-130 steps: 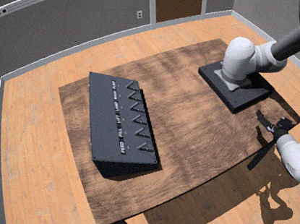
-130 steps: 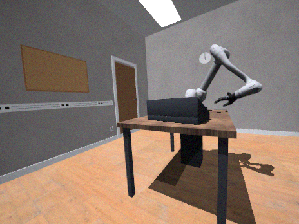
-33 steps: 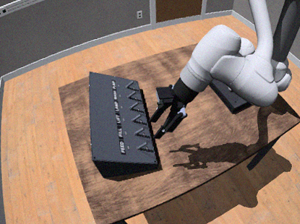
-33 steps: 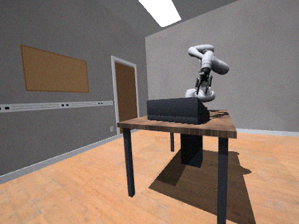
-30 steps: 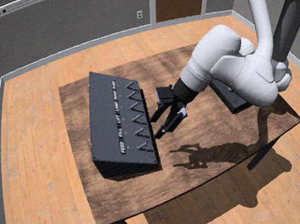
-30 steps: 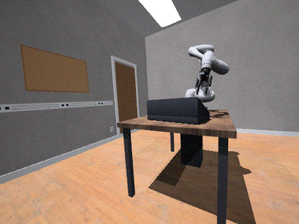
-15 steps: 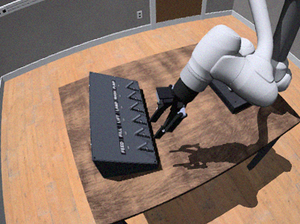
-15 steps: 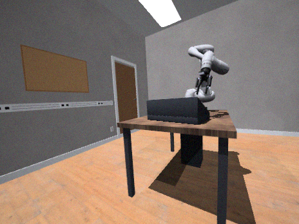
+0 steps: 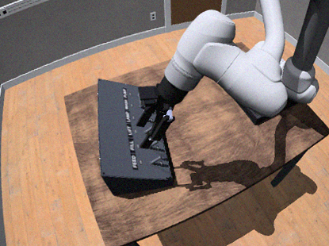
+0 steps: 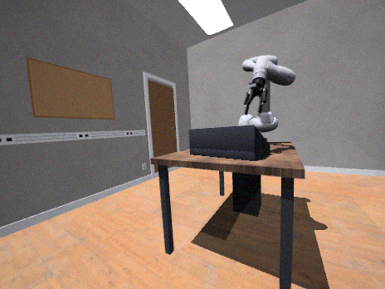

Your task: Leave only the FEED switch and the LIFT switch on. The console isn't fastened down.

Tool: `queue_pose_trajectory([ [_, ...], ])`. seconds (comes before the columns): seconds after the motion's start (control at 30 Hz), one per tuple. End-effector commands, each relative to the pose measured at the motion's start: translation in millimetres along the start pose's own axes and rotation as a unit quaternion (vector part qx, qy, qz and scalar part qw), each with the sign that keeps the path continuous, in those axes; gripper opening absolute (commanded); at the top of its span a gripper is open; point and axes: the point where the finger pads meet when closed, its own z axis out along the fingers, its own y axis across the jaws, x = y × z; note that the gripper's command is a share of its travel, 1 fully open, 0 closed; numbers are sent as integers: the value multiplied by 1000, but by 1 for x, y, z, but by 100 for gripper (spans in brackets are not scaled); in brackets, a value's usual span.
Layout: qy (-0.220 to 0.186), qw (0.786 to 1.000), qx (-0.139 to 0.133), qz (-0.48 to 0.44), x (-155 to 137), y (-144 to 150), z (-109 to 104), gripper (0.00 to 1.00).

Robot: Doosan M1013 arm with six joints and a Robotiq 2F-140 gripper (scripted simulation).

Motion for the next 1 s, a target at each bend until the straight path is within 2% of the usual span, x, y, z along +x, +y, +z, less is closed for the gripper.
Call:
queue_pose_trajectory([
  [0.0,-4,1000,0,2,7,2,2,100],
  [0.23,-2,1000,0,3,6,2,13,100],
  [0.63,-2,1000,-1,2,5,3,60,100],
  [0.97,-1,1000,0,1,6,3,73,100],
])
